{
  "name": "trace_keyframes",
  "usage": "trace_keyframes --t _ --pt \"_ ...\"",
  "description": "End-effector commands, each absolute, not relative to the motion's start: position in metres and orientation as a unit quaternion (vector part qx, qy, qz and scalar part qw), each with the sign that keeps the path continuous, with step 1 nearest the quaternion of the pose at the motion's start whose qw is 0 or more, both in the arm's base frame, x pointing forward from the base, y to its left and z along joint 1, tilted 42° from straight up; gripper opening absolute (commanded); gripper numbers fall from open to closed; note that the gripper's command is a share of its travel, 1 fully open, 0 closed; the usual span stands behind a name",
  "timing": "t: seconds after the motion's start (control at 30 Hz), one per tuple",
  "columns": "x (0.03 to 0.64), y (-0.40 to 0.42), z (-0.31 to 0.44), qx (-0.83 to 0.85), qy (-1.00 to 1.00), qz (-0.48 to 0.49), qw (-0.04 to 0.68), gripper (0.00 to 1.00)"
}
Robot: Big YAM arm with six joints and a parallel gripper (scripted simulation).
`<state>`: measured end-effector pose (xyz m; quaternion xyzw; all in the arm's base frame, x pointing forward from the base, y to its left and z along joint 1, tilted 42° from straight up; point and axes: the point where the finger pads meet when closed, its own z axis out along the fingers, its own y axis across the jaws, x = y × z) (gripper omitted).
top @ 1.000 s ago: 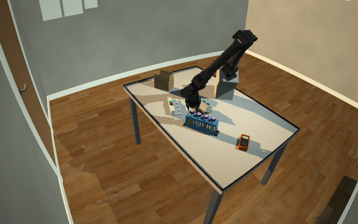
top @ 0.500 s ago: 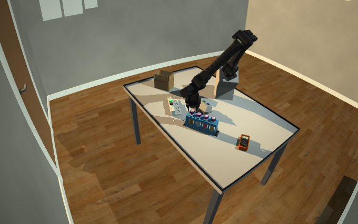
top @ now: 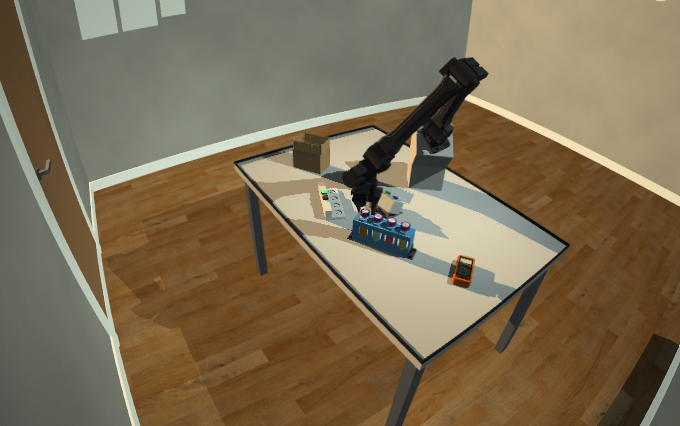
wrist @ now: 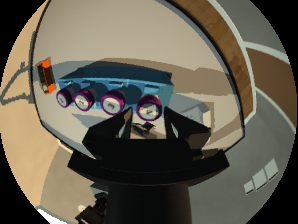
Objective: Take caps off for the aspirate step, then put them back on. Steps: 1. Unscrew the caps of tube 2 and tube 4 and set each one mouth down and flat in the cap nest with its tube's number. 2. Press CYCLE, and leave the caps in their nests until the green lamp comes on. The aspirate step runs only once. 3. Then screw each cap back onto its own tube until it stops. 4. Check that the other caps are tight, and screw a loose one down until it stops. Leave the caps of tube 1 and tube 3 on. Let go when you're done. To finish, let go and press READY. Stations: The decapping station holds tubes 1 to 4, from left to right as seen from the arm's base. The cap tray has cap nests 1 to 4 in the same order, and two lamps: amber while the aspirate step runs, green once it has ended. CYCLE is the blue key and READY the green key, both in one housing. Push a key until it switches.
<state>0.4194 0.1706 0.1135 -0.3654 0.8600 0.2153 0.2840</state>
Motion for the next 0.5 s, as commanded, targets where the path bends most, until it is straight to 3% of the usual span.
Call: trace_keyframes --t 0.0,0.47 --pt "0.4280 0.1789 0.1175 -0.343 0.866 0.222 0.288 0.49" --pt "0.4355 0.1805 0.1224 -0.343 0.864 0.222 0.294 0.49"
